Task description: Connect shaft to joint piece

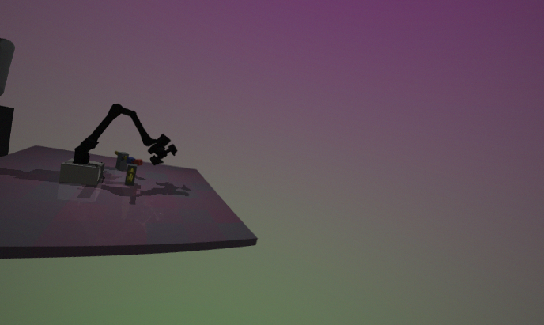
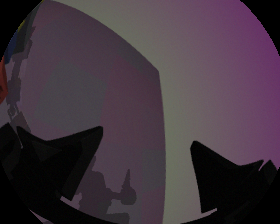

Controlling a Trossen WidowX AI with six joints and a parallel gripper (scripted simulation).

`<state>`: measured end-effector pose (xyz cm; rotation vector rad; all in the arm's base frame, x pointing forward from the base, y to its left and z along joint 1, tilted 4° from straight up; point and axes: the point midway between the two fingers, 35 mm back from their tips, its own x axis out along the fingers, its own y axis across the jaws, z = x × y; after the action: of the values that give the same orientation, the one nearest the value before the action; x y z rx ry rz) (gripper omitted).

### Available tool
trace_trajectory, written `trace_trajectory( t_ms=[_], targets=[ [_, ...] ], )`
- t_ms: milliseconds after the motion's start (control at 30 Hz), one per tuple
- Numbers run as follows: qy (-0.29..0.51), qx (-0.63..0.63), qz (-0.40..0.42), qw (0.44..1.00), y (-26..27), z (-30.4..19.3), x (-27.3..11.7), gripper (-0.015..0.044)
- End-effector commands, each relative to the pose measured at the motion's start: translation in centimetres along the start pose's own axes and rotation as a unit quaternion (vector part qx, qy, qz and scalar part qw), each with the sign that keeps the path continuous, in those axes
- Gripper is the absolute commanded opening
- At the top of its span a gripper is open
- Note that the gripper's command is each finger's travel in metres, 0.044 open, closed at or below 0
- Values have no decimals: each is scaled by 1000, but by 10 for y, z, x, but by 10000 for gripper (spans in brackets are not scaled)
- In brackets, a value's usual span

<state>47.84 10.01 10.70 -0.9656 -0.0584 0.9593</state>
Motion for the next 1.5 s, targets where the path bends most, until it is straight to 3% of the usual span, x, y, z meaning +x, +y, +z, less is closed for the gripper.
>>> trace_trajectory(
  t_ms=[0, 667, 1467],
  targets=[
    [18, 50, 3, 999, -5, 2, 2, 440],
    [141, 359, 33, 922, 7, 6, 7, 440],
    [316, 634, -18, 705, 30, 22, -14, 440]
  ],
)
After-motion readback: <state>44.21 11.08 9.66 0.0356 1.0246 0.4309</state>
